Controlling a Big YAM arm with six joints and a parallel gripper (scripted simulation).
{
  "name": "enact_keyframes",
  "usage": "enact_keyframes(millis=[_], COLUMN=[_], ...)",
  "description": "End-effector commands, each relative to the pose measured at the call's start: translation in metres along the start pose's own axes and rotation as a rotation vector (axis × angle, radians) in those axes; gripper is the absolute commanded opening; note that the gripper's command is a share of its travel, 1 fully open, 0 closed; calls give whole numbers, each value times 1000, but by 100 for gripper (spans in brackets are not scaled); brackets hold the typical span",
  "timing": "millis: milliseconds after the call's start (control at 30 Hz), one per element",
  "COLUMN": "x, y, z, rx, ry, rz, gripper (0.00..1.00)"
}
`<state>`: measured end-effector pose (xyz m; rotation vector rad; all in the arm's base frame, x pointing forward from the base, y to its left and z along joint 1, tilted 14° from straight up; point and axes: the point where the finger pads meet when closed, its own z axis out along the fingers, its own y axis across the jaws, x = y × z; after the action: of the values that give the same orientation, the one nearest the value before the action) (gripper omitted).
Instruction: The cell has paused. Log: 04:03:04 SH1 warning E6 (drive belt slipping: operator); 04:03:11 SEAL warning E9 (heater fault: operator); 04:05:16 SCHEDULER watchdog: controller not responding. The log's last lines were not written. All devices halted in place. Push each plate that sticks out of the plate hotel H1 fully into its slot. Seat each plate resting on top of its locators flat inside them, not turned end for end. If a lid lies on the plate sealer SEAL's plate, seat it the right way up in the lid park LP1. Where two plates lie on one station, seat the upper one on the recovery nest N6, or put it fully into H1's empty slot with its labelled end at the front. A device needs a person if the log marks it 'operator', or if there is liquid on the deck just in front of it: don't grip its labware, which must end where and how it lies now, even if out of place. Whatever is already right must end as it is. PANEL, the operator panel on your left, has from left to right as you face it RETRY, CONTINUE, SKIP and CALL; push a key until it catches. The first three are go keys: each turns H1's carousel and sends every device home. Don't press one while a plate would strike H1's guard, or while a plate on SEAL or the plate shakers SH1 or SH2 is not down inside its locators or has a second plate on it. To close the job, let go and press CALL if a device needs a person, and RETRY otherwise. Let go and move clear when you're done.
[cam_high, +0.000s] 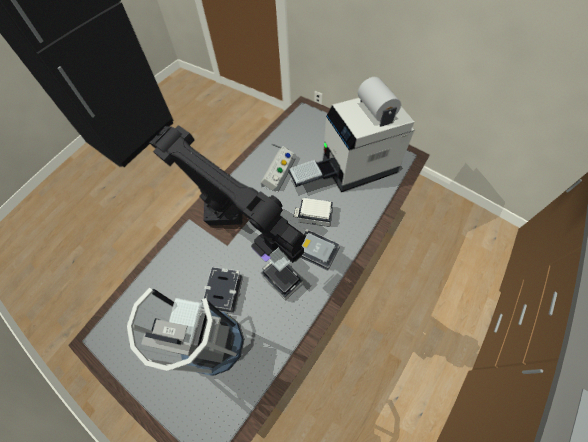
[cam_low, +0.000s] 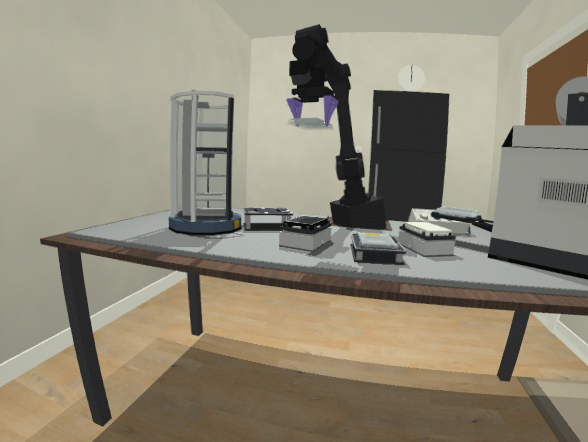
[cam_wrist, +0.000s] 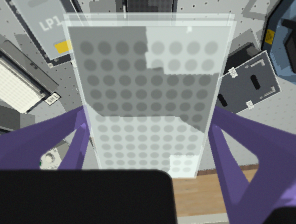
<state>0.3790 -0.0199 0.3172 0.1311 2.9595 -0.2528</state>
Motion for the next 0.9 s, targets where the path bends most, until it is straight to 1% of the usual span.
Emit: enact_keyframes(millis=[0,33,233,500,567,600,700,767,867], x=[-10,-11,-10,-12,-12,-11,-11,-11,-11], y=[-1,-3,0,2,2,-2,2,1,-3], z=[-35,-34,-49,-64,-64,-68,-75,-82,-82], rx=[-6,-4,-5,-4,-4,-3,-5,-7,-5], ry=[-68,-60,-56,-40,-40,-45,-44,-60,-60], rz=[17,23,15,12,12,20,12,16,26], gripper=[84,84,84,84,84,84,84,84,84])
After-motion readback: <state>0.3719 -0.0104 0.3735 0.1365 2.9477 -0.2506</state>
